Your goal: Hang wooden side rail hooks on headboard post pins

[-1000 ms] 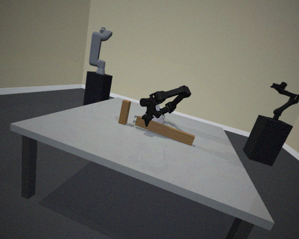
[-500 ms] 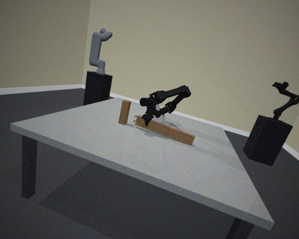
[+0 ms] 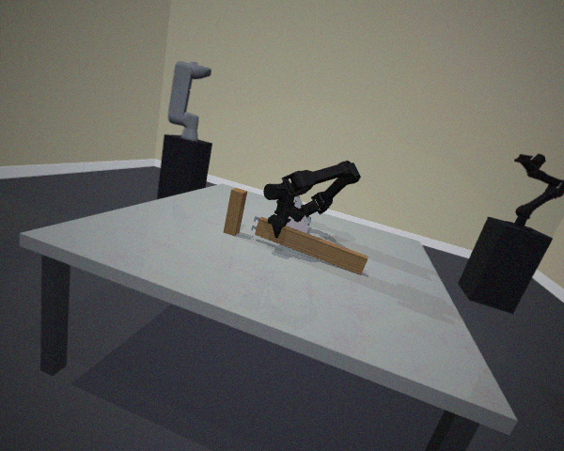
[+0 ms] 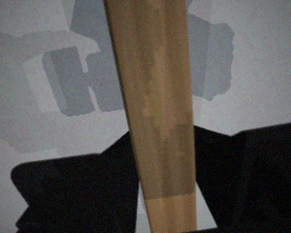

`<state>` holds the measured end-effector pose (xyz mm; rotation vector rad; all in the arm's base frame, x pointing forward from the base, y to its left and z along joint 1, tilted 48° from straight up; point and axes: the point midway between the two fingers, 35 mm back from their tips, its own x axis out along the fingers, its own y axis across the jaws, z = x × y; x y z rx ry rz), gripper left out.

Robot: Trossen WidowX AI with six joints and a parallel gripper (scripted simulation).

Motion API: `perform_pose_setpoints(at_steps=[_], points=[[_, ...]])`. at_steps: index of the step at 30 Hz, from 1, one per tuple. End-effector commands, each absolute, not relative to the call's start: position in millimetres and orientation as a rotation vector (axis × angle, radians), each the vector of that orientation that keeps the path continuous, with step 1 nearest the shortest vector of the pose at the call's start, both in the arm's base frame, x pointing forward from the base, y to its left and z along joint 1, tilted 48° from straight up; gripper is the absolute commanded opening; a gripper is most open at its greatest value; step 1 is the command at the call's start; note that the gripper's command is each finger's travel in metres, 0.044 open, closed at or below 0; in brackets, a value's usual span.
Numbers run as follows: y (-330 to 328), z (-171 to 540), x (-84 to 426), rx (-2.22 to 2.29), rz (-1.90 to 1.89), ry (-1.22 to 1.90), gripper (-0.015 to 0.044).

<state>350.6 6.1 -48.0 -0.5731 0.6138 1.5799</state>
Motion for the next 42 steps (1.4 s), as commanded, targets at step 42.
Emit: perform_pose_setpoints(at_steps=[42], points=[[-0.8,-46.3,354.8,-0.580,1.567,0.609,0.0000]])
